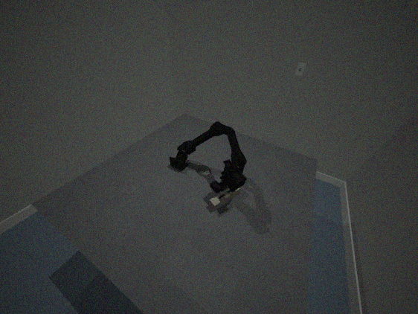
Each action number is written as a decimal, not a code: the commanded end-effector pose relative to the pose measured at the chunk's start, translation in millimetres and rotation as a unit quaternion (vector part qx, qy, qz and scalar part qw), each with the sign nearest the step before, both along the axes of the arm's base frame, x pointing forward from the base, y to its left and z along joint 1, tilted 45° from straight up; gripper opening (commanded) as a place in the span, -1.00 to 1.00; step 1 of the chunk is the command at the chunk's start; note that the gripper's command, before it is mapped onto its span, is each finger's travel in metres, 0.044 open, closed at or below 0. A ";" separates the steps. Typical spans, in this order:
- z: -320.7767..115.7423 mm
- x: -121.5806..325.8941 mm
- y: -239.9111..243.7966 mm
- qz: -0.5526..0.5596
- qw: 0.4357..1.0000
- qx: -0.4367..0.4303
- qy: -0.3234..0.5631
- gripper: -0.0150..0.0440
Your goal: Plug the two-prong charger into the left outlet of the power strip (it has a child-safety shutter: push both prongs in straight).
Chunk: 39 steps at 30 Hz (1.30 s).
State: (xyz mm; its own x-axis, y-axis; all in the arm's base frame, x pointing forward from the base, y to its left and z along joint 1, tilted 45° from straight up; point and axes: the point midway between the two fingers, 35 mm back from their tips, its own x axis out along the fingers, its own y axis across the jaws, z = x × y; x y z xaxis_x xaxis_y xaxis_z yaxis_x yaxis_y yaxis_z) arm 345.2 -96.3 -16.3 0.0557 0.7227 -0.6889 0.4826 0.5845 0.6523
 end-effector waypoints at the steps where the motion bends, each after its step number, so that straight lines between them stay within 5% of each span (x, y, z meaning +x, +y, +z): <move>1: 0.7 -1.1 -0.1 -0.002 1.000 0.000 -0.002 1.00; 39: 5.6 -17.0 7.9 -0.003 1.000 0.000 -0.006 1.00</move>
